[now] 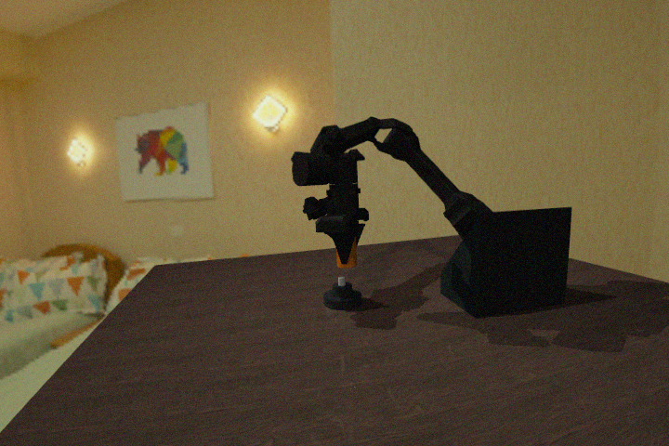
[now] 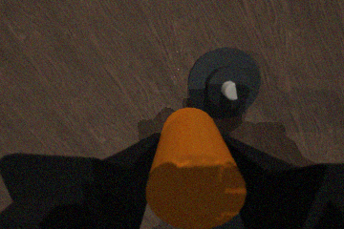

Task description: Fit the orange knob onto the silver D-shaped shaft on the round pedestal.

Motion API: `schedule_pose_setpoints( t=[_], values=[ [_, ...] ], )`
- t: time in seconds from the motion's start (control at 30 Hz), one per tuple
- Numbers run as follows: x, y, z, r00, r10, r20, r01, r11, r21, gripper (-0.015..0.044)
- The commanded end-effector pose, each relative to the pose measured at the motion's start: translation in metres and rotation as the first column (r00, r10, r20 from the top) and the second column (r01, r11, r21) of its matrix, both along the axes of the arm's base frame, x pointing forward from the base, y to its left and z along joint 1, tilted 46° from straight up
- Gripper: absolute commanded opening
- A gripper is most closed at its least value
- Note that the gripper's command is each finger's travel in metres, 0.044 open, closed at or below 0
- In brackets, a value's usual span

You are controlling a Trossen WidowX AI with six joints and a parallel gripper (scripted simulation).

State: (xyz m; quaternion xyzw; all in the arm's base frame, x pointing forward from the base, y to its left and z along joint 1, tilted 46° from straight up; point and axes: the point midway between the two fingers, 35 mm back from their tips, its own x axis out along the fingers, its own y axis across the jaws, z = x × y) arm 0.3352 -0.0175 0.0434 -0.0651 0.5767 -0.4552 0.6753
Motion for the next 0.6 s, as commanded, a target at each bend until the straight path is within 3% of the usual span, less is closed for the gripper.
schedule_pose_setpoints(
  t=[0.0, 0.57],
  values=[
    [0.0, -0.013, 0.008, 1.0, 0.005, 0.0, -0.005, 1.0, -0.009, 0.0],
    [-0.003, -0.045, 0.021, 1.0, 0.001, 0.0, -0.001, 1.0, -0.028, 0.0]
  ],
)
